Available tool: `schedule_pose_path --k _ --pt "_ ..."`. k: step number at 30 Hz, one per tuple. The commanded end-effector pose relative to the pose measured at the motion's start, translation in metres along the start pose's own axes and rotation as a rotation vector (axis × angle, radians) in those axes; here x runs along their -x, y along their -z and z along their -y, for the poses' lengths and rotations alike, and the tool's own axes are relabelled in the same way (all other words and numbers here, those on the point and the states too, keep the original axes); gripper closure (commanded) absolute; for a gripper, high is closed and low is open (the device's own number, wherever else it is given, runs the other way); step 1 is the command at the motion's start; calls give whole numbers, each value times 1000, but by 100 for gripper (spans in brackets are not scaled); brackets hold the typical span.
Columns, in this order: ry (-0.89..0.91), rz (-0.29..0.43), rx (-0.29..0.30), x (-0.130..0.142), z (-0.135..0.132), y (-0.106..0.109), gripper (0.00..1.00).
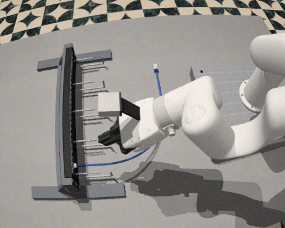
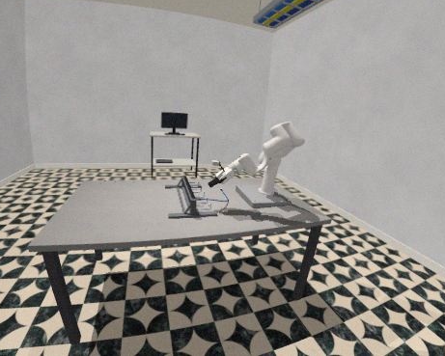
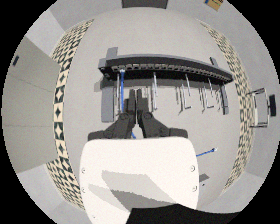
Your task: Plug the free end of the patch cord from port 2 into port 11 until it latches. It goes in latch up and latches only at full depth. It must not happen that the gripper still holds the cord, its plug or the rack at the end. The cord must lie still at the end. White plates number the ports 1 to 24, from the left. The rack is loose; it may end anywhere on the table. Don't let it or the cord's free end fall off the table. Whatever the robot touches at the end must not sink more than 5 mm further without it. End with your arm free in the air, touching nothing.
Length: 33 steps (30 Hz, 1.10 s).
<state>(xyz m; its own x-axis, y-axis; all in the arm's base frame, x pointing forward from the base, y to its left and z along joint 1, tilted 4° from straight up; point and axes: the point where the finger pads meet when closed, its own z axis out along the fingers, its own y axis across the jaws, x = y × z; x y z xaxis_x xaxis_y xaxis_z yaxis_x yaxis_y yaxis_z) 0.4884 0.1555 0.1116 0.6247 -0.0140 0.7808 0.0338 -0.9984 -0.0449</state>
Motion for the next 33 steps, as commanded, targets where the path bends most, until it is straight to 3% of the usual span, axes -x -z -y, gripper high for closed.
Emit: schedule_pose_path --k 1,10,23,33 --pt "2 -11 -2 -5 1 33 100" --pt "2 -11 -2 -4 1 66 100" --pt "2 -11 -2 -4 -2 67 100" --pt "2 -11 -2 -4 -34 67 100"
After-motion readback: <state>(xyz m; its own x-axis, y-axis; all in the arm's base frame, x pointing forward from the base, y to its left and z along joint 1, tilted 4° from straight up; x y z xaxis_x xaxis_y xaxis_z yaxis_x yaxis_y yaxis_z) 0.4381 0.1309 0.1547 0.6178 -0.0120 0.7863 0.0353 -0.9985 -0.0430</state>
